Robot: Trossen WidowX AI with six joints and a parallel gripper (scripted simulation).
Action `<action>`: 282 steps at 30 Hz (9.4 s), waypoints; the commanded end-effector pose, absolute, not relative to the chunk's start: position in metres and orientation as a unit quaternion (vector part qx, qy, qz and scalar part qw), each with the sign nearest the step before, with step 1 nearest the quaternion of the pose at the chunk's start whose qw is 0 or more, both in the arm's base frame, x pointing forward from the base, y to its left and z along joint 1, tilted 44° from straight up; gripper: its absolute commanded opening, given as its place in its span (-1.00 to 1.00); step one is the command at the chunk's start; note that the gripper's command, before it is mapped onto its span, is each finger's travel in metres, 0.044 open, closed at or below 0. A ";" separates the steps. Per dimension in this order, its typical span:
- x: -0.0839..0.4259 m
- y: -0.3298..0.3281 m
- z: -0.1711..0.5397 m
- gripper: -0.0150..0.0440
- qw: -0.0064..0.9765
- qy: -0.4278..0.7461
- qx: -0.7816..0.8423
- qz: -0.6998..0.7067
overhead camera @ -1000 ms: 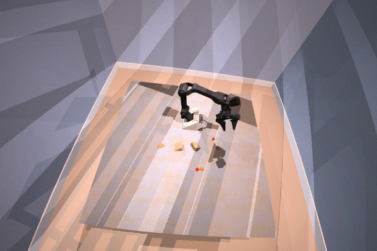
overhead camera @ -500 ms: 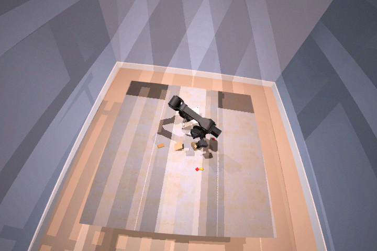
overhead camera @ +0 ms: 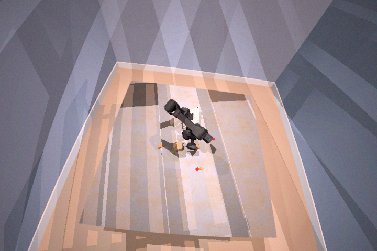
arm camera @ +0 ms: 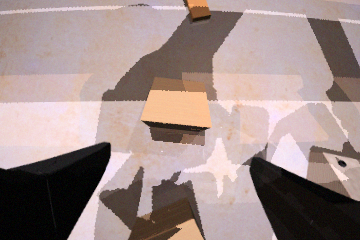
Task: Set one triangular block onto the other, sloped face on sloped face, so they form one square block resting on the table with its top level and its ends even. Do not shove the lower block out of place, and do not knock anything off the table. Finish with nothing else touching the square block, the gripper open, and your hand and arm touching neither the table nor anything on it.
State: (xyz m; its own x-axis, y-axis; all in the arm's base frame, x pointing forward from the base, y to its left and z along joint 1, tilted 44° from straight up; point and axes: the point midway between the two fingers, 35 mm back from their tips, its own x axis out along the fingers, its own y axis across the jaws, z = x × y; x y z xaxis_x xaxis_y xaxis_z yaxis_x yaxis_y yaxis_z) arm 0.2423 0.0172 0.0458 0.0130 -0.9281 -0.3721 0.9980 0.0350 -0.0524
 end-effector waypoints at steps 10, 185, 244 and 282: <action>0.246 -0.003 0.037 1.00 0.703 0.160 0.111 -0.684; 0.231 -0.051 0.093 1.00 0.400 0.793 -0.443 -0.119; 0.252 -0.134 0.070 1.00 0.042 0.692 -0.715 0.090; 0.257 -0.086 0.110 -0.49 0.034 0.668 -0.731 0.134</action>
State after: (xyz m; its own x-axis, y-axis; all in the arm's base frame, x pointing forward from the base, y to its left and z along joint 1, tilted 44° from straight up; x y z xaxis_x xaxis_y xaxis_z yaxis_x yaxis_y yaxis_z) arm 0.2573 -0.0934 0.1017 0.0694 -0.9698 -0.2339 -0.9868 -0.1011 0.1267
